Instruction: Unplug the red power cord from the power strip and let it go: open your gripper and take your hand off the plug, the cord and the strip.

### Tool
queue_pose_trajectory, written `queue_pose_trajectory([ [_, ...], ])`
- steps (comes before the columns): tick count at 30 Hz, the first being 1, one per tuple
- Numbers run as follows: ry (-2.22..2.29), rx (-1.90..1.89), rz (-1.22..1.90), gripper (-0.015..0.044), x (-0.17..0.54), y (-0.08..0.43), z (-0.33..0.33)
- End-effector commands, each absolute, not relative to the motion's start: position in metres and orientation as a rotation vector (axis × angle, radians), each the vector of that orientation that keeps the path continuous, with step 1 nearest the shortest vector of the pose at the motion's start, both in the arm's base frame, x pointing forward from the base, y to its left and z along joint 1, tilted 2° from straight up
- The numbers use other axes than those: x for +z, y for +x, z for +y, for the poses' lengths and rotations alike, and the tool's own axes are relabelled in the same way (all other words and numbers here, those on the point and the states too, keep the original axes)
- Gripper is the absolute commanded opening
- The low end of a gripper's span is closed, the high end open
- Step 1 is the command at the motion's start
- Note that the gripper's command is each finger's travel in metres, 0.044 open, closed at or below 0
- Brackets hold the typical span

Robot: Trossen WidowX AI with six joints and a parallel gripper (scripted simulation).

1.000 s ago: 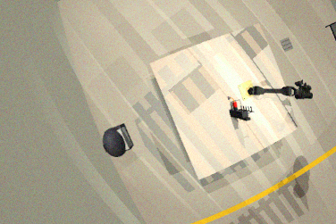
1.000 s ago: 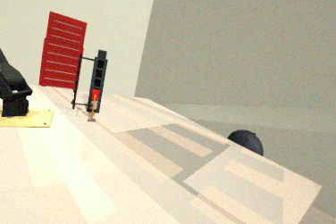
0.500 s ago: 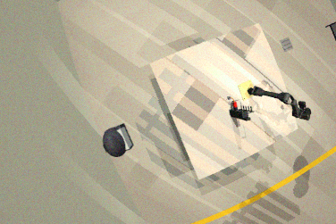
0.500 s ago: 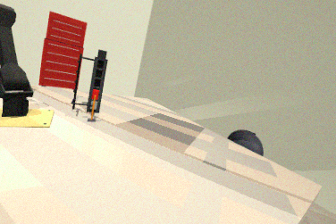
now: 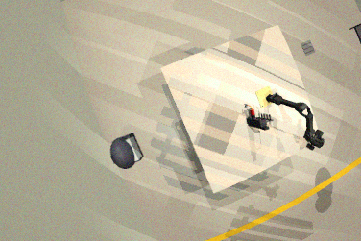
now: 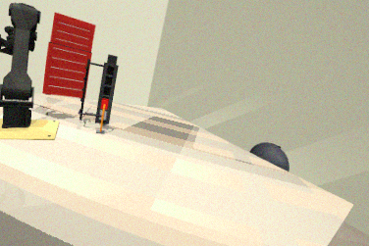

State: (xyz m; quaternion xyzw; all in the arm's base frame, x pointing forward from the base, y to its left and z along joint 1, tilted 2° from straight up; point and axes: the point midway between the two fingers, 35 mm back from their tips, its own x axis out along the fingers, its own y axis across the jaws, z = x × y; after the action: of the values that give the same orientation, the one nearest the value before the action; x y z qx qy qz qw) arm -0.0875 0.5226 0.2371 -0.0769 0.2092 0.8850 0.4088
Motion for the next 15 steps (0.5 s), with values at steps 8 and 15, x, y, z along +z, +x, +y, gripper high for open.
queue_pose_trajectory([
  [8, -0.054, 1.721, 0.627, 0.0160, 0.257, 0.106, 0.500],
  [15, 0.045, 1.407, 0.664, 0.0160, 0.268, 0.213, 0.450],
])
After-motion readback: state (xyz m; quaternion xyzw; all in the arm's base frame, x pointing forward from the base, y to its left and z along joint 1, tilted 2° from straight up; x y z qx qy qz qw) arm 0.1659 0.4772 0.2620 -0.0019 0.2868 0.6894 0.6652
